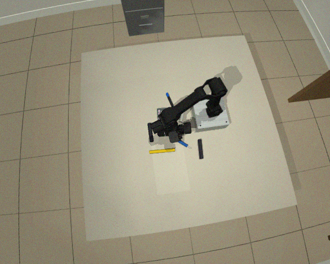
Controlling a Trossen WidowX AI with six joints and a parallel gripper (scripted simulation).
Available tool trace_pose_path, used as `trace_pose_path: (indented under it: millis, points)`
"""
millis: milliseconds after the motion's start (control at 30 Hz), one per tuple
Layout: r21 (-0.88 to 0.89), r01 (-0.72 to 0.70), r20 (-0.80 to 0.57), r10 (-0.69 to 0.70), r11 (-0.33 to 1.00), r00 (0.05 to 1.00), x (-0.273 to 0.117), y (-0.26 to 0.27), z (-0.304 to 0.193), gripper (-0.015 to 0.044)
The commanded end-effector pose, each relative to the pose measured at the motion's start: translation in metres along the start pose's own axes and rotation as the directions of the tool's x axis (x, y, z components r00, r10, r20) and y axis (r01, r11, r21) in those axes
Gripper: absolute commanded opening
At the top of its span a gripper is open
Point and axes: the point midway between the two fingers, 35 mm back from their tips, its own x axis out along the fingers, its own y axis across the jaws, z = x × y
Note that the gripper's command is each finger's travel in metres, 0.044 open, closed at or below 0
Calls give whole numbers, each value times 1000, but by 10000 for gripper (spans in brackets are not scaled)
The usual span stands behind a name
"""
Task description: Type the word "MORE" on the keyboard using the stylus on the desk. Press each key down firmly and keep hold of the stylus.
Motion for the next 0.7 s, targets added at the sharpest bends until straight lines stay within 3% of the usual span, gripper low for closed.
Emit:
trace_pose_path:
  millis: [0,100,667]
  points:
    - [-772,-48,98,193,634,976,24,35,31,150]
    - [-829,-29,102,201,558,974,25,37,32,150]
    - [-829,-29,102,201,558,974,25,37,32,150]
